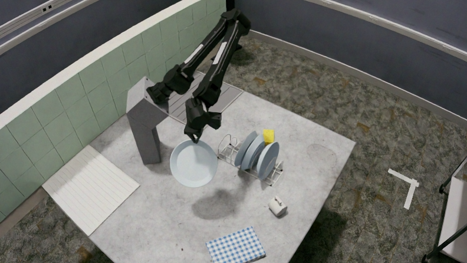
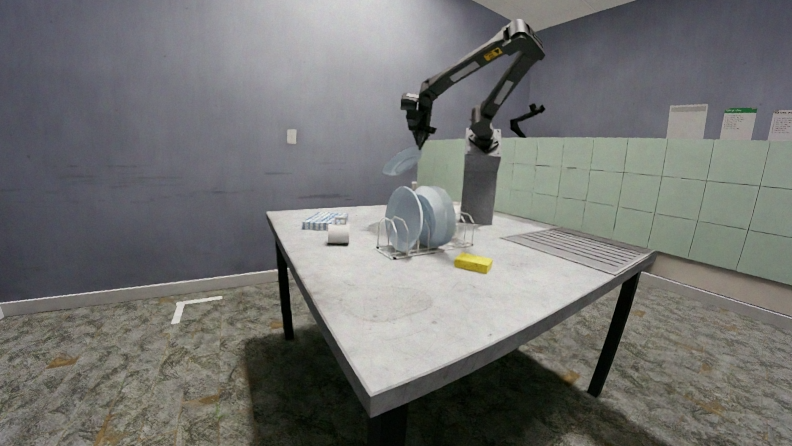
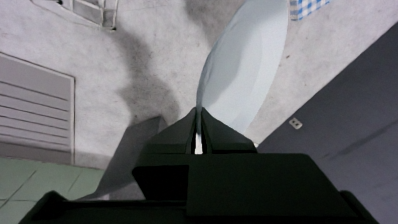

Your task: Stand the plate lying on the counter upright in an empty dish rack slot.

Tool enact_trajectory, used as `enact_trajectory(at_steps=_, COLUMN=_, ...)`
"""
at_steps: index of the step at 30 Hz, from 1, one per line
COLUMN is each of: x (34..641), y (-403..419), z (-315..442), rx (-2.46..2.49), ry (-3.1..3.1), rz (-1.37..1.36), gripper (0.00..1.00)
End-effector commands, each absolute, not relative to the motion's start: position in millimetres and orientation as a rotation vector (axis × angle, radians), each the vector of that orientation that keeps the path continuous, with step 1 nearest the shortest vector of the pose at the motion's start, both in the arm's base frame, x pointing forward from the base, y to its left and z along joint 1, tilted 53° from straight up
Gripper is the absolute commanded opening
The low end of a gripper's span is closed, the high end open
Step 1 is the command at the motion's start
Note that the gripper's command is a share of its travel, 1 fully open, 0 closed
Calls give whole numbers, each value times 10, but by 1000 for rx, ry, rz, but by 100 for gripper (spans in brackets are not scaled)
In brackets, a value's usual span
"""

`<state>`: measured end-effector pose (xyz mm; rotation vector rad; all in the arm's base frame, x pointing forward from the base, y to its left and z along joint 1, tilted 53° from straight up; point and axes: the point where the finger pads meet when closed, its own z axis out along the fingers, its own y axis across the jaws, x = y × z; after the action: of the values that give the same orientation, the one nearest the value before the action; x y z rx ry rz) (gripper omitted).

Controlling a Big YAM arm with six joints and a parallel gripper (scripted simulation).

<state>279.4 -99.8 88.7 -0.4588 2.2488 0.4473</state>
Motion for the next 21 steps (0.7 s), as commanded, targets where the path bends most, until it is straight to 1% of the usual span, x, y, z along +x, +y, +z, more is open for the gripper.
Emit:
enact_trajectory(at_steps=1, x=2882, y=-1261, z=1118, rx=-453, ry=2223, rz=355, gripper=0)
enact_trajectory(at_steps=21, x=2899, y=-1248, z=1115, rx=-429, ry=2245, rz=358, gripper=0)
